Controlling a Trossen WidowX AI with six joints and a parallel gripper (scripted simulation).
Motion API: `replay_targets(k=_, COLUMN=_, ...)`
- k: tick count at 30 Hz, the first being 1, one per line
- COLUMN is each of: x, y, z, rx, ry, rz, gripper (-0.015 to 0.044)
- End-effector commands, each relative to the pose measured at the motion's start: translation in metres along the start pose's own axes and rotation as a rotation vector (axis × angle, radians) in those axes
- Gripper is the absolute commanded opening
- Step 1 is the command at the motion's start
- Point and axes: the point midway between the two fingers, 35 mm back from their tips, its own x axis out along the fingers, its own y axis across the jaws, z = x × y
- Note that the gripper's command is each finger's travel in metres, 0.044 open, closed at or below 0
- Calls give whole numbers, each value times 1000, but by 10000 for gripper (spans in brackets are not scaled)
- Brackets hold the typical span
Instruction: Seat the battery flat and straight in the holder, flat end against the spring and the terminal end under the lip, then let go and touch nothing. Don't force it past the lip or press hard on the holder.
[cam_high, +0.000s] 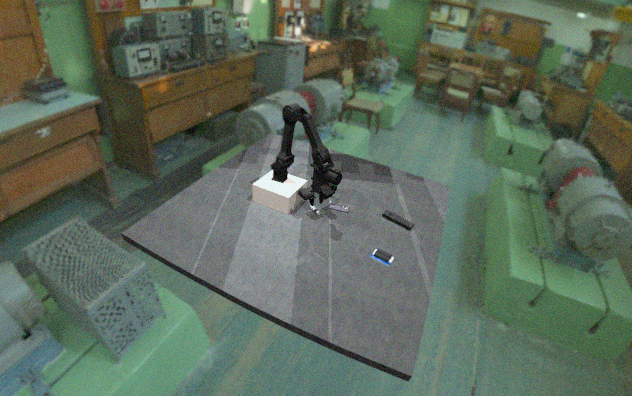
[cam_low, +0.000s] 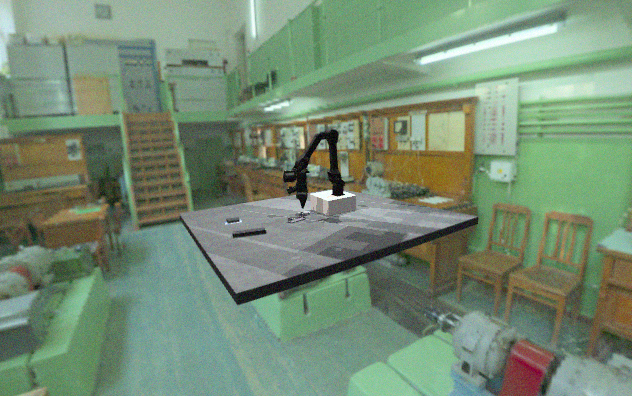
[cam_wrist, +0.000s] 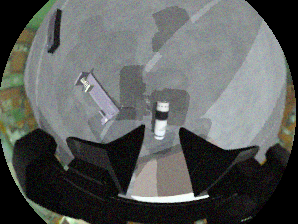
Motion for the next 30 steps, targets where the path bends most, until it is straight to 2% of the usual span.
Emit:
replay_targets(k=1, x=9, y=-1, z=-3, rx=4, ry=15, rz=-1, gripper=225)
replay_targets(k=24, x=44, y=-1, z=-5, rx=4, ry=16, rz=-1, gripper=225)
replay_targets(k=29, x=44, y=-1, z=-5, rx=4, ry=16, rz=-1, gripper=94)
replay_targets(k=30, x=44, y=-1, z=-5, rx=4, ry=16, rz=-1, gripper=87)
